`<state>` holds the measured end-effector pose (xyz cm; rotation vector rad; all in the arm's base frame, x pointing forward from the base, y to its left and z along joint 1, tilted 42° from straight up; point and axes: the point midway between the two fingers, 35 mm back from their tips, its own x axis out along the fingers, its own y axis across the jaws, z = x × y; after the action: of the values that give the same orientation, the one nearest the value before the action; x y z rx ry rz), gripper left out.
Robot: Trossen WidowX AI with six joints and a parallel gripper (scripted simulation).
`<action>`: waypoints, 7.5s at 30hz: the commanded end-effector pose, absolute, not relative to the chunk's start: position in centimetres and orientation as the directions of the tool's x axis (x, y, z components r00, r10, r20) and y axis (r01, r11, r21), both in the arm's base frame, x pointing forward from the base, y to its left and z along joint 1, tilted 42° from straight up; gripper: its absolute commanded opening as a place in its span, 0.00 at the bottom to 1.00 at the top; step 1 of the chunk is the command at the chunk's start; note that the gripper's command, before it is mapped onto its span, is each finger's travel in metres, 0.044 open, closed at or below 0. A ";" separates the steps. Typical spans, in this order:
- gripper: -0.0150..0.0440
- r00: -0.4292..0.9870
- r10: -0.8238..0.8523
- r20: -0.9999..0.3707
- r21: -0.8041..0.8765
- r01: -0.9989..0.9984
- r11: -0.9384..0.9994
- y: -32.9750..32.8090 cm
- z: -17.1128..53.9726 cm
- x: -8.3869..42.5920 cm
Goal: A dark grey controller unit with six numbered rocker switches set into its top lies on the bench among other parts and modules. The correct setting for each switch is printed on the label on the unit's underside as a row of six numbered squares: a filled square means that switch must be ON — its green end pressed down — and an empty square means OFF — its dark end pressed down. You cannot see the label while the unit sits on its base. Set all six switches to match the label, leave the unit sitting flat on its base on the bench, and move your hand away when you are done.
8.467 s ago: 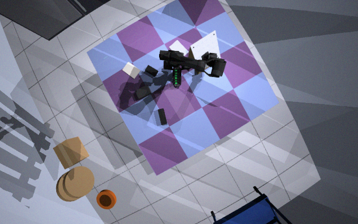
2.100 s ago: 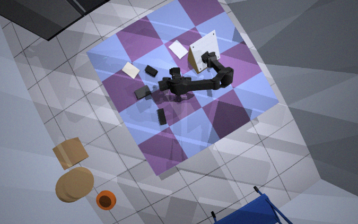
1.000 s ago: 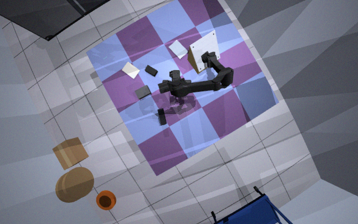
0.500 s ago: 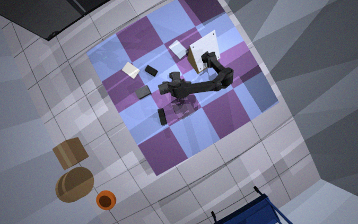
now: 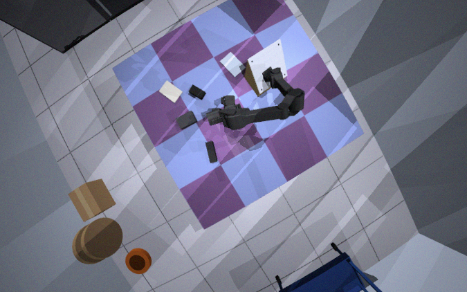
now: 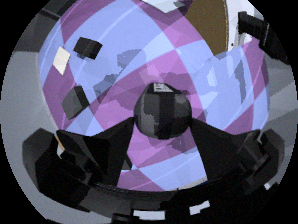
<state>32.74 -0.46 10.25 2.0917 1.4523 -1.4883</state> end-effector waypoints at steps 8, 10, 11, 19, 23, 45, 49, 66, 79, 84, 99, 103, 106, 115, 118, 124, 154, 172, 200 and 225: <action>0.83 0.036 0.621 -0.783 -0.358 0.791 -0.496 0.5 10.7 33.4; 0.83 0.038 0.624 -0.780 -0.358 0.791 -0.496 0.6 10.7 33.5; 0.83 0.040 0.626 -0.779 -0.358 0.791 -0.496 0.6 10.8 33.6; 0.83 0.052 0.637 -0.769 -0.358 0.791 -0.496 1.0 11.0 33.9; 0.83 0.058 0.643 -0.764 -0.358 0.791 -0.496 1.3 11.1 34.1; 0.83 0.082 0.665 -0.742 -0.358 0.791 -0.496 2.5 11.6 35.1; 0.83 0.082 0.666 -0.742 -0.358 0.791 -0.496 2.7 11.7 35.3; 0.83 0.082 0.666 -0.741 -0.358 0.791 -0.496 3.8 12.0 36.1; 0.83 0.083 0.667 -0.741 -0.358 0.792 -0.496 4.7 12.1 36.7; 0.83 0.083 0.667 -0.741 -0.357 0.792 -0.495 5.0 12.2 36.9; 0.83 0.083 0.667 -0.740 -0.357 0.792 -0.495 6.0 12.2 37.5; 0.83 0.083 0.667 -0.740 -0.357 0.792 -0.495 6.3 12.2 37.7; 0.83 0.083 0.667 -0.740 -0.357 0.792 -0.495 6.5 12.2 37.8; 0.83 0.084 0.668 -0.740 -0.357 0.792 -0.495 7.1 12.1 38.2; 0.83 0.084 0.668 -0.740 -0.357 0.792 -0.495 7.4 12.1 38.3; 0.83 0.084 0.668 -0.739 -0.357 0.792 -0.495 7.8 12.0 38.5; 0.83 0.085 0.669 -0.738 -0.357 0.793 -0.494 9.9 11.4 39.5; 0.83 0.085 0.670 -0.738 -0.357 0.793 -0.494 11.1 10.9 40.0; 0.83 0.085 0.671 -0.737 -0.358 0.793 -0.494 12.5 9.4 40.2; 0.83 0.085 0.672 -0.736 -0.358 0.794 -0.492 13.6 8.2 40.4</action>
<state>40.48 13.80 8.55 2.2117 1.5182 -1.3556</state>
